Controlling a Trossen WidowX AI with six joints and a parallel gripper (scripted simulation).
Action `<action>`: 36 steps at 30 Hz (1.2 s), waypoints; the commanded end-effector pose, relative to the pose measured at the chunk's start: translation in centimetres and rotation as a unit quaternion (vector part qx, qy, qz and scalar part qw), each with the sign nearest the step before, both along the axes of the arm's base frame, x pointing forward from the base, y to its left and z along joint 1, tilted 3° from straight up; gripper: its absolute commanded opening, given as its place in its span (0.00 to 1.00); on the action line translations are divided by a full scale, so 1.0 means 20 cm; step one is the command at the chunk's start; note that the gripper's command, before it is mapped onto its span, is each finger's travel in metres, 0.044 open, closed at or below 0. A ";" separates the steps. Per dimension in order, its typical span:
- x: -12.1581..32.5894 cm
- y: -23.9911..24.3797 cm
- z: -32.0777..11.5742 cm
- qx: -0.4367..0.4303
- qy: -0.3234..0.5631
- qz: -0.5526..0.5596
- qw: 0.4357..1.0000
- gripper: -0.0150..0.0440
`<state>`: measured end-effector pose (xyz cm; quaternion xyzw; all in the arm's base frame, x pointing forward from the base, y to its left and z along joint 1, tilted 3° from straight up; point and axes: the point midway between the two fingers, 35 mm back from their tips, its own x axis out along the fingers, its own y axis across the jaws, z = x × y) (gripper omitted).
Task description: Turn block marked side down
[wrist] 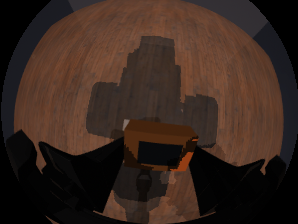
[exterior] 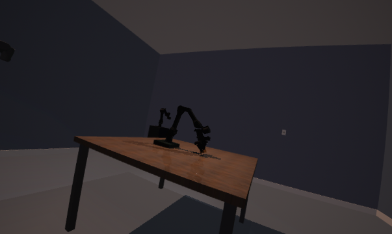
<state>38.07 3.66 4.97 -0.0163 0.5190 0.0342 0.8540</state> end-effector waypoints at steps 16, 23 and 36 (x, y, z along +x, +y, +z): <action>-0.02 0.00 0.01 0.006 -0.105 -0.001 0.994 0.25; 0.03 0.00 -0.07 0.010 -0.155 -0.001 0.988 0.25; 0.06 0.01 -0.15 0.017 -0.246 -0.001 0.969 0.25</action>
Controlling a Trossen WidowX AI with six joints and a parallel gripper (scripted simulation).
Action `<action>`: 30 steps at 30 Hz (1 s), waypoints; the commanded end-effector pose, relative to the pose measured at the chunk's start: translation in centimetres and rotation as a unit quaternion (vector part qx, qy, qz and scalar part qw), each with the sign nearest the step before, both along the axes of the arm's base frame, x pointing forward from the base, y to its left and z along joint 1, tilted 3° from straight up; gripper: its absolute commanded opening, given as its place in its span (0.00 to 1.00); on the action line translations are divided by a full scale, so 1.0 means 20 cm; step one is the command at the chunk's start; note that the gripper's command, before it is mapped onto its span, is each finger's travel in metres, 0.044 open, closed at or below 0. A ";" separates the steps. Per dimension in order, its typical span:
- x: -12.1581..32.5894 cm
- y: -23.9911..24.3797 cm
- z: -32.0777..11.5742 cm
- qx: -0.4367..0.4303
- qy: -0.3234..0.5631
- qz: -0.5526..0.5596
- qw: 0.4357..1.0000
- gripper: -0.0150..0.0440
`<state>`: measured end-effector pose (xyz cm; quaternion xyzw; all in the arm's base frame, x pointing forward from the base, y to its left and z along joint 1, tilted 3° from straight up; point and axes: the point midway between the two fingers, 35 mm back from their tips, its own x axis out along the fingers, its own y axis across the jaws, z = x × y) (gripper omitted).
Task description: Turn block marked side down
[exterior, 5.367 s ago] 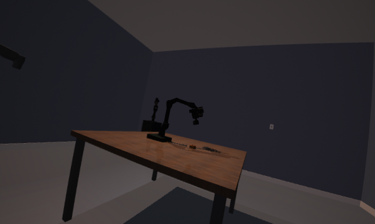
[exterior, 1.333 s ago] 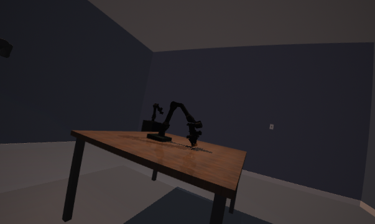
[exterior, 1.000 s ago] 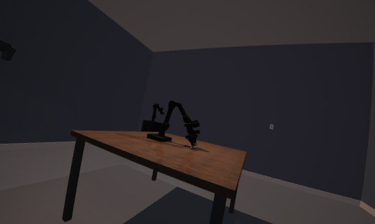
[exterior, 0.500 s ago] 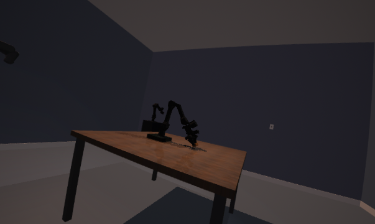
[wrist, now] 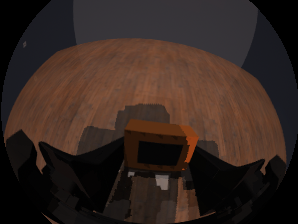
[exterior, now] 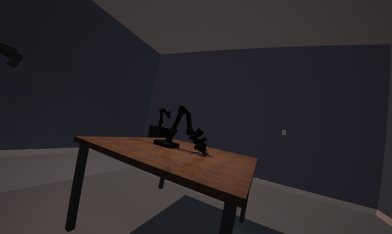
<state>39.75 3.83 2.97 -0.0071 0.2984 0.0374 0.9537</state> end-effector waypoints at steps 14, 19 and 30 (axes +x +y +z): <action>-0.08 -0.01 -0.05 0.006 -0.106 -0.001 0.994 0.25; -0.12 -0.01 -0.03 0.008 -0.139 -0.001 0.990 0.25; -0.13 -0.01 -0.01 0.010 -0.157 -0.002 0.988 0.25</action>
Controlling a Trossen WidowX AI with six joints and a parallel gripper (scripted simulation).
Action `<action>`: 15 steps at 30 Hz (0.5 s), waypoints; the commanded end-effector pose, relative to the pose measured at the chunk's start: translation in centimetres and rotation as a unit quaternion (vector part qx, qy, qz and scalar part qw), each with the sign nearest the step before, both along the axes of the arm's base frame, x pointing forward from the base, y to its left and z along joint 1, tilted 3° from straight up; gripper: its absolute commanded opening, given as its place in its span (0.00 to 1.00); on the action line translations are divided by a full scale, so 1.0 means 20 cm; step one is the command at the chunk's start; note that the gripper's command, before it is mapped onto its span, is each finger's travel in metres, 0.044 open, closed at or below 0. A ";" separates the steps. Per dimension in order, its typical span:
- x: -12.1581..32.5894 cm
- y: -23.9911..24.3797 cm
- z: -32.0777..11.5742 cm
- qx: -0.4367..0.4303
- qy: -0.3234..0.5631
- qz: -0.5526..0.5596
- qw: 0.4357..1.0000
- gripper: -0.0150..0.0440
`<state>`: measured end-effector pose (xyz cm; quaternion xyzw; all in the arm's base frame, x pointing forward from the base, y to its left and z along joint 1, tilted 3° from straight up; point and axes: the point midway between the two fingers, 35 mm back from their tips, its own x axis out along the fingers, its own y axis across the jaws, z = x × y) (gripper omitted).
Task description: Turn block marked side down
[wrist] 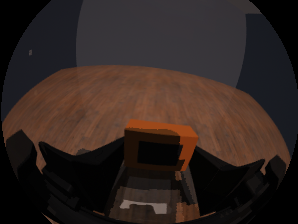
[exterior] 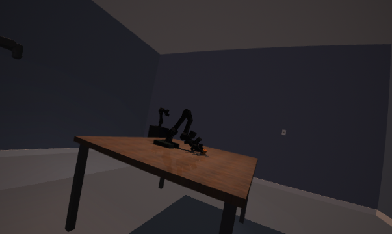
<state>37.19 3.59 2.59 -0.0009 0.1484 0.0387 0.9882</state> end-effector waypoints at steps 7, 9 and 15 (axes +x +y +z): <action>0.00 0.00 0.01 -0.002 -0.004 -0.001 1.000 0.25; 0.00 0.00 0.01 -0.002 -0.004 -0.001 1.000 0.30; 0.00 0.00 0.01 -0.002 -0.004 -0.001 1.000 0.57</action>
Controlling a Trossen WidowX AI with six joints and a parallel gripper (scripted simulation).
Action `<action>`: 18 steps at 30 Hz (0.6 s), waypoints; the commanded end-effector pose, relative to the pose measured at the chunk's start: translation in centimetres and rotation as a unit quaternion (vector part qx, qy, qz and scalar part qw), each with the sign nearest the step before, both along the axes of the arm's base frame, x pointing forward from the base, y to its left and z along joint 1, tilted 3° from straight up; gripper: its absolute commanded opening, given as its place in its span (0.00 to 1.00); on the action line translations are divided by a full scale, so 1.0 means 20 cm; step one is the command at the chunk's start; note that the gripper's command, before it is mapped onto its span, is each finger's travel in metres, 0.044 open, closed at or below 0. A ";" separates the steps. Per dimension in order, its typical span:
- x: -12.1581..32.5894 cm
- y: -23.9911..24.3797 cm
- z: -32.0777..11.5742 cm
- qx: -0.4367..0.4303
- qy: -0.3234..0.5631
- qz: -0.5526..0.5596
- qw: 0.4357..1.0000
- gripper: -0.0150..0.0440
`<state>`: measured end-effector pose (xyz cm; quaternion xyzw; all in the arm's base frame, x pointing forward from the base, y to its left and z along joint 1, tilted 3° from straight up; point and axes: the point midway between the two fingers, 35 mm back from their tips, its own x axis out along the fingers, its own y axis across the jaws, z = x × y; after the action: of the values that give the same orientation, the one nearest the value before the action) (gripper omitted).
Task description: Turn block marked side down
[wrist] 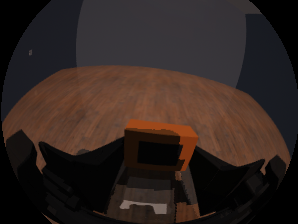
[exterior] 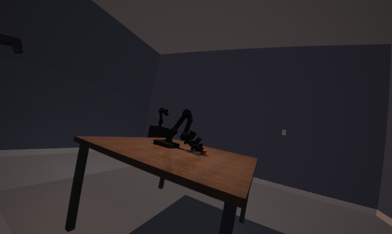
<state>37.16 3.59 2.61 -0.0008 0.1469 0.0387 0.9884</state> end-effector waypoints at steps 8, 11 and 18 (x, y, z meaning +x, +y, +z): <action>0.00 0.00 0.00 -0.002 -0.002 -0.001 1.000 0.92; 0.00 0.00 0.00 -0.002 -0.002 -0.001 1.000 1.00; 0.00 0.00 0.00 -0.002 -0.002 -0.001 1.000 1.00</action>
<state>37.18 3.59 2.67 -0.0008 0.1456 0.0385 0.9886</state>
